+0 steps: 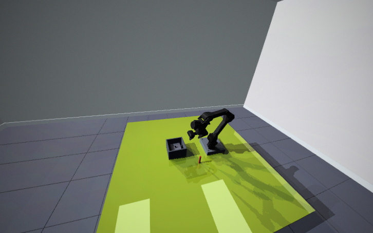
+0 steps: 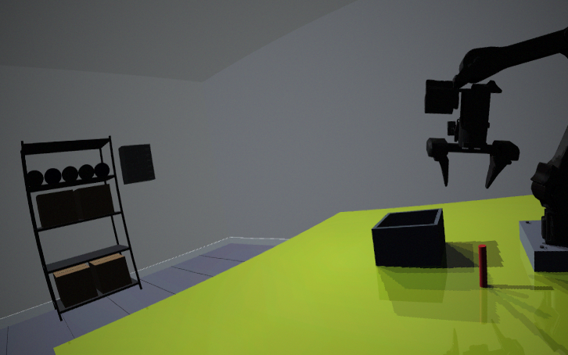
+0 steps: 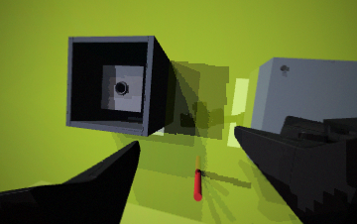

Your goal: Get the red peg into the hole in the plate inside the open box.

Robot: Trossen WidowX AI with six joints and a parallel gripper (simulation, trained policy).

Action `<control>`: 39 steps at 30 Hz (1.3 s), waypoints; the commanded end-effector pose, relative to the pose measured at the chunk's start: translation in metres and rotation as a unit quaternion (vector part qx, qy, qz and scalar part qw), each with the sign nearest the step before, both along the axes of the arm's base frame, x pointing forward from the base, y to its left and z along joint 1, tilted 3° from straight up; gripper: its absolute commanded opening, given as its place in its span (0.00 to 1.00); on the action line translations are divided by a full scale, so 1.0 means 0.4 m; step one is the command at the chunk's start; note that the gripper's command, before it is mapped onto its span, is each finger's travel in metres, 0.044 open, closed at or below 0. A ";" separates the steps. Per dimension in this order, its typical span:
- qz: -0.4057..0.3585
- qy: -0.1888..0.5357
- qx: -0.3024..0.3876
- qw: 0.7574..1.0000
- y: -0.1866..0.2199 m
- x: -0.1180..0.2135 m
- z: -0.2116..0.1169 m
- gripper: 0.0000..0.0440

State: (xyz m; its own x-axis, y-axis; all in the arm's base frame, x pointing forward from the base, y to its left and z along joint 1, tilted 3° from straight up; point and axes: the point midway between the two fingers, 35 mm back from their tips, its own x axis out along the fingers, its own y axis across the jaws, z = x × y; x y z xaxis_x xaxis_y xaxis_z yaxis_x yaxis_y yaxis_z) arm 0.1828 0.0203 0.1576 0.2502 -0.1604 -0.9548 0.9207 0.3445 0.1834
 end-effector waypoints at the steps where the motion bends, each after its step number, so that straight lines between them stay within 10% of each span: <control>1: 0.008 0.032 0.008 0.999 0.042 -0.020 -0.040 1.00; 31: 0.104 0.053 0.077 0.990 0.265 -0.057 -0.338 0.98; 39: 0.101 0.069 0.097 0.988 0.277 -0.063 -0.360 0.57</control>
